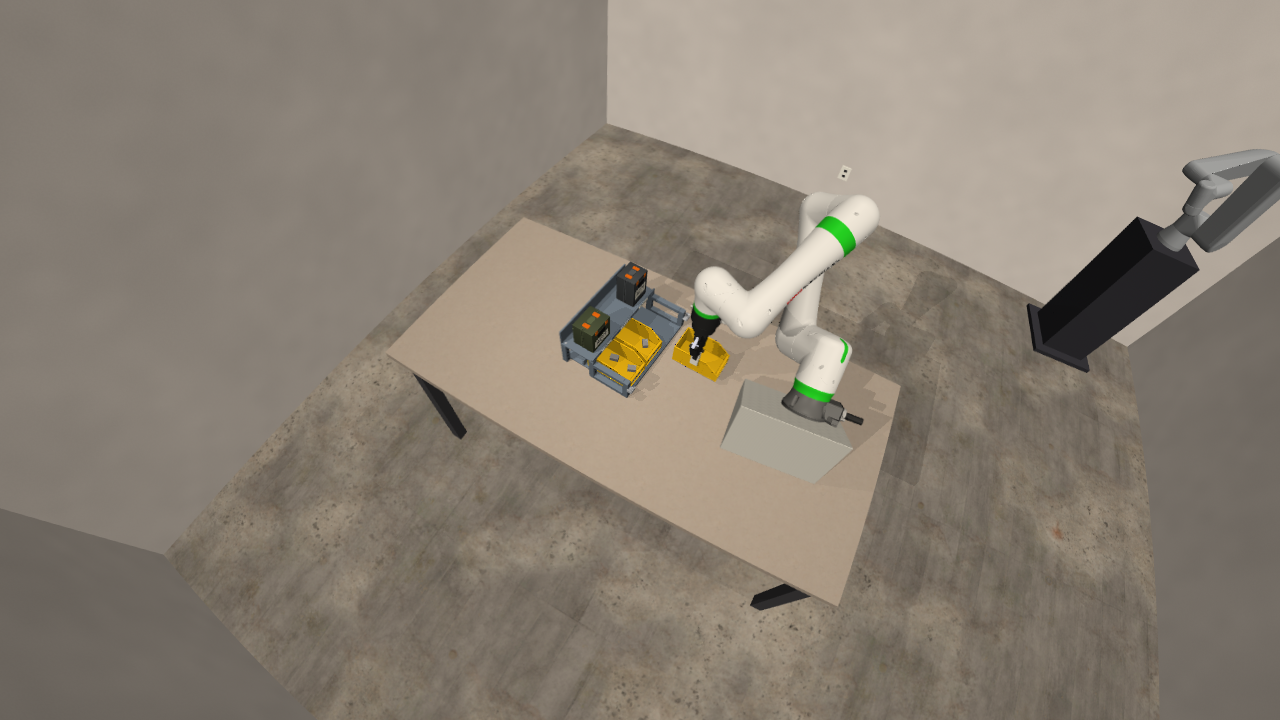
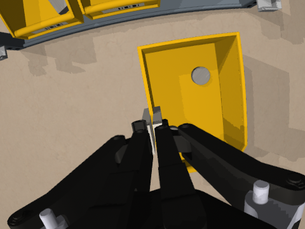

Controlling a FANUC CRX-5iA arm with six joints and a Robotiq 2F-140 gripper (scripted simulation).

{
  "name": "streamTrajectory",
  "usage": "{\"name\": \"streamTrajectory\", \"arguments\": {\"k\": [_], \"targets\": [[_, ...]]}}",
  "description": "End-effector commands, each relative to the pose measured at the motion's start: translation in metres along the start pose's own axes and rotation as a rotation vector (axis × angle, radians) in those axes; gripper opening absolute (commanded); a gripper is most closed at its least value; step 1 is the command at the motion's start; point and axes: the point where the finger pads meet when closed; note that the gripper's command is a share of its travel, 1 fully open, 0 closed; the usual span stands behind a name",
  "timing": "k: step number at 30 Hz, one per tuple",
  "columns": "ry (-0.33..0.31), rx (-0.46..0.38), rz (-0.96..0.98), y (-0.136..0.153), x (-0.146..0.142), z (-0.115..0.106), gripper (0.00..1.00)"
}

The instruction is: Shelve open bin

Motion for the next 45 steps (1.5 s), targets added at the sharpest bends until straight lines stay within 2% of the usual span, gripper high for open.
{"name": "streamTrajectory", "arguments": {"k": [1,10,18,45], "targets": [[0.000,0.000,0.005,0.002,0.011,0.000,0.00],[0.000,0.000,0.017,0.006,0.035,0.001,0.00],[0.000,0.000,0.022,0.008,0.043,0.001,0.00],[0.000,0.000,0.023,0.008,0.045,0.001,0.00]]}}
Point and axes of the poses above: the point where the finger pads meet when closed, its own z axis out along the fingers, its own x axis across the jaws, y = z × x, and after that the axes turned 9 degrees about -z, right-handed
